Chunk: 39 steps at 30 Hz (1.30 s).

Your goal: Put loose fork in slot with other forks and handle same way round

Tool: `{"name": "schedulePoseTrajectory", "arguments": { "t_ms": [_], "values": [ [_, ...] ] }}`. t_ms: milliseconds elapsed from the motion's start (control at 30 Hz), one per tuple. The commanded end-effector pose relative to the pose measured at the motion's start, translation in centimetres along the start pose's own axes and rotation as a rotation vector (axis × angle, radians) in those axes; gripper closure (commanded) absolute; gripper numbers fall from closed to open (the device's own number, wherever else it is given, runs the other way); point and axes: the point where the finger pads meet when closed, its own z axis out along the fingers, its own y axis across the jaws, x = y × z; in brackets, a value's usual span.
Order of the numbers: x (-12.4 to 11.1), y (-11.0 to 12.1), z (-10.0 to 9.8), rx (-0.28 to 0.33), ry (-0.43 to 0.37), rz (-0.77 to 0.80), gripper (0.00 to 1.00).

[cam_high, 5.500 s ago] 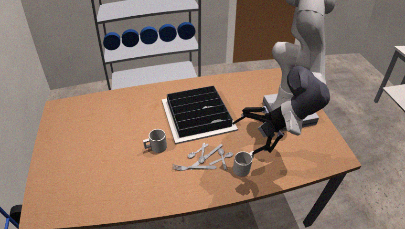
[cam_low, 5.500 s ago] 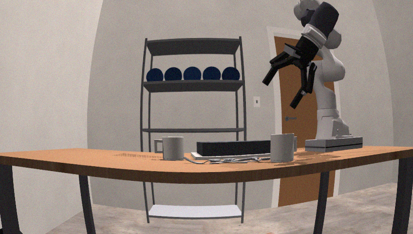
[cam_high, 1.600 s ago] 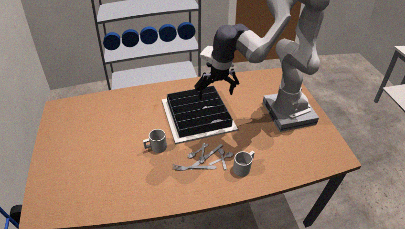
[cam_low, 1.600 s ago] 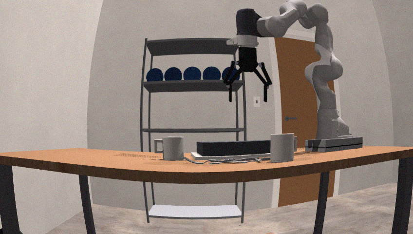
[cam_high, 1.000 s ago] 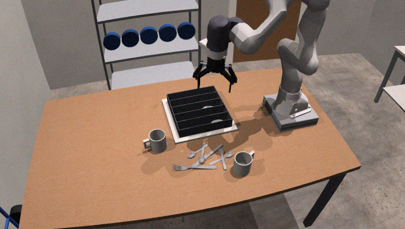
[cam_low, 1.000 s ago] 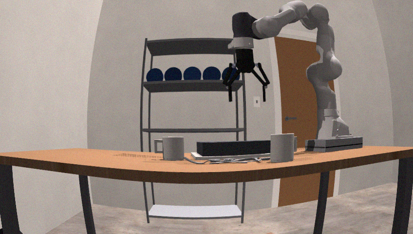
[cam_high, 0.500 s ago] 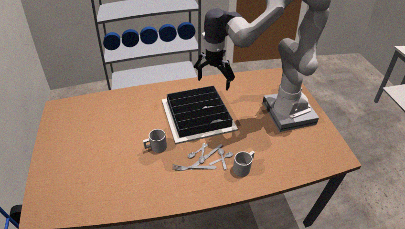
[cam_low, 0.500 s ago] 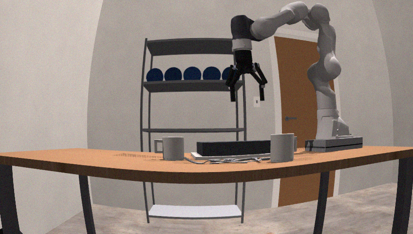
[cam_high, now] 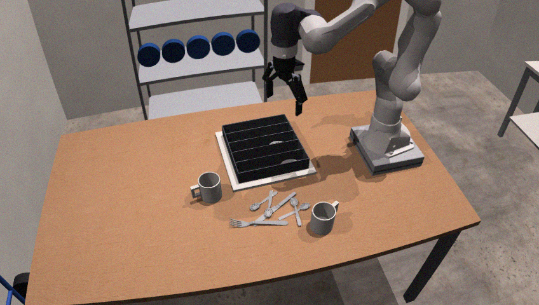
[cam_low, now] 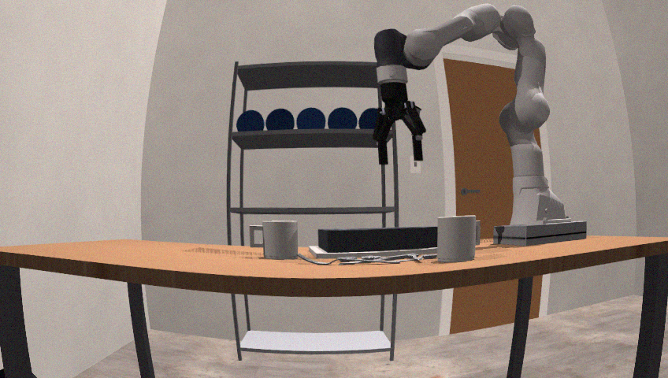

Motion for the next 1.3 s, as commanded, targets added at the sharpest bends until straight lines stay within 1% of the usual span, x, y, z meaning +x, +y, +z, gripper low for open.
{"name": "schedulePoseTrajectory", "arguments": {
  "t_ms": [0, 67, 133, 167, 467, 1267],
  "values": [
    [0.4, -0.5, -0.1, -0.009, -0.016, 0.167, 0.0],
    [0.7, -0.8, -0.2, -0.015, -0.023, 0.212, 0.0],
    [0.7, -0.8, -0.2, -0.015, -0.023, 0.212, 0.0],
    [1.2, -1.2, -0.3, -0.024, -0.032, 0.271, 0.0],
    [2.5, -2.6, -0.6, -0.053, -0.06, 0.461, 0.0],
    [2.6, -2.7, -0.6, -0.054, -0.061, 0.468, 0.0]
  ]
}}
